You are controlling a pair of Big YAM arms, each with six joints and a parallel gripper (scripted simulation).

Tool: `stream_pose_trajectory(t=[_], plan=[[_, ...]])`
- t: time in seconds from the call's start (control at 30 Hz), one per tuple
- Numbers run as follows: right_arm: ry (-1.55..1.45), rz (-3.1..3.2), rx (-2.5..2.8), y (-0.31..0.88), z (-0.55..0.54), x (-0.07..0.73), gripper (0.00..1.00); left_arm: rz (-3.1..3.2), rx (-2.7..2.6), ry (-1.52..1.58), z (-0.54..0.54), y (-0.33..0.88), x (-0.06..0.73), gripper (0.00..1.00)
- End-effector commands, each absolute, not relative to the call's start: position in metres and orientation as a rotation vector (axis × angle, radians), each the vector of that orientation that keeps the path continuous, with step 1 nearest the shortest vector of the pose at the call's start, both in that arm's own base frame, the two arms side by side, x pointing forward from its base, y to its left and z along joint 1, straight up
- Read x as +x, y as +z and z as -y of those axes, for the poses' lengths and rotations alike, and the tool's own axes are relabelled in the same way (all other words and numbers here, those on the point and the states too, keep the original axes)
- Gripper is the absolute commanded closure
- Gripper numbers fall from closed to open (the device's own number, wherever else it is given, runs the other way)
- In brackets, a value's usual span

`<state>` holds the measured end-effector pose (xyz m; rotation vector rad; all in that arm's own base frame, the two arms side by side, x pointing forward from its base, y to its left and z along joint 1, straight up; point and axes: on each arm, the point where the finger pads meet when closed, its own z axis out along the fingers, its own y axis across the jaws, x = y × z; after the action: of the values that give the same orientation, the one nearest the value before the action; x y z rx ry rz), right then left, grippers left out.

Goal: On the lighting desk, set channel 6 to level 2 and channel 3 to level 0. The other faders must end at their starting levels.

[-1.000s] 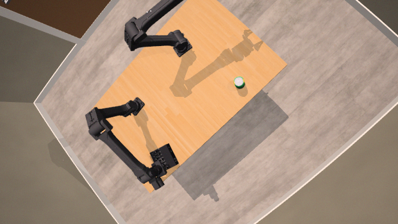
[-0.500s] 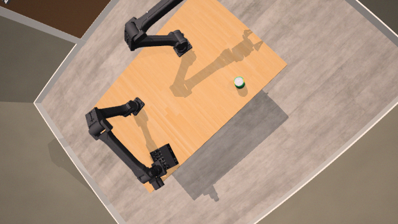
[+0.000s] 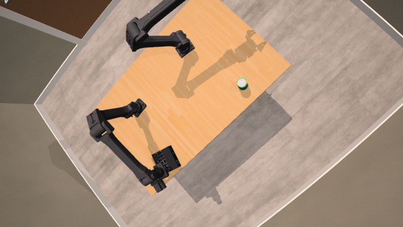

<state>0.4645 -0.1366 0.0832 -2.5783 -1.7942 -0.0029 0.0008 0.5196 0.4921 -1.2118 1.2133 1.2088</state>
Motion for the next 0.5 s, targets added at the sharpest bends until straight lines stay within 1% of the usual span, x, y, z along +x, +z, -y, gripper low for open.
stream_pose_trajectory(t=[0.0,0.47], plan=[[-0.018,1.775,-2.613,0.087,0.143,0.47,1.0,-1.178,-1.189,1.223,-0.517,0.504,-0.002,0.0],[-0.018,1.797,-2.597,0.087,0.132,0.473,1.0,-1.178,-1.189,1.223,-0.517,0.504,-0.002,0.0]])
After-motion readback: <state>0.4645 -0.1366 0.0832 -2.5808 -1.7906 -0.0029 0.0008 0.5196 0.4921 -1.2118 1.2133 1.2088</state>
